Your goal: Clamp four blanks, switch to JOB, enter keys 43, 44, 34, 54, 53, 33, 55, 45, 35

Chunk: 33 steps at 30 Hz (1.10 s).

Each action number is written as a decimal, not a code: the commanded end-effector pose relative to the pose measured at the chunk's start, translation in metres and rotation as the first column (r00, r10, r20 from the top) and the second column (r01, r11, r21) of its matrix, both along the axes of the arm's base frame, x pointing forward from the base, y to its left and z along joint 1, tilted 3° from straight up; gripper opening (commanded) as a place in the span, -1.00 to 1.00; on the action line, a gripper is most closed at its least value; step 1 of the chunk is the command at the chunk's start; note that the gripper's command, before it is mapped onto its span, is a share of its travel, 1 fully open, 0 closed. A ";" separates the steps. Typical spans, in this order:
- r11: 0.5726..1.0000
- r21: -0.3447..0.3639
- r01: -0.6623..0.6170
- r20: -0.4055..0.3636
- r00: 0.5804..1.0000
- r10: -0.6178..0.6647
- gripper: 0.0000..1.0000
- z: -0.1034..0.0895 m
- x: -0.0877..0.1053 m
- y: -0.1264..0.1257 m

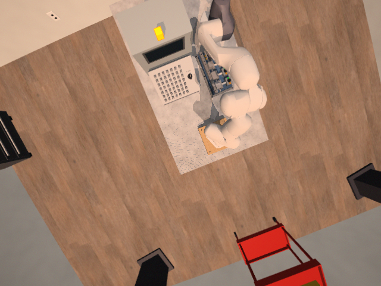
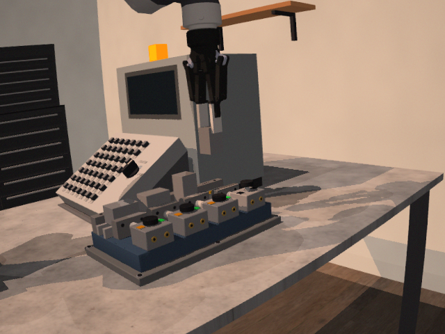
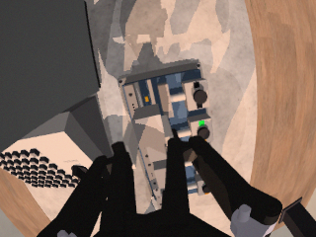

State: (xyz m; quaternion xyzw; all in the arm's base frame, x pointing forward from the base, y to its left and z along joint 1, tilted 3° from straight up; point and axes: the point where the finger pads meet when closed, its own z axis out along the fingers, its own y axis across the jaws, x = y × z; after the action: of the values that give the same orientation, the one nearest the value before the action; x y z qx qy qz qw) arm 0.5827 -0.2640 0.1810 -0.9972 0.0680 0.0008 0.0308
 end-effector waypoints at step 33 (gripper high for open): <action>1.000 -0.002 0.014 0.000 1.000 -0.014 -1.00 0.005 0.002 -0.002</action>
State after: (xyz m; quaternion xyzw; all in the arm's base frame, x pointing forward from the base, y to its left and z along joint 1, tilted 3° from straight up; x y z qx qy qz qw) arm 0.5841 -0.2656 0.1846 -0.9970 0.0713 0.0004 0.0309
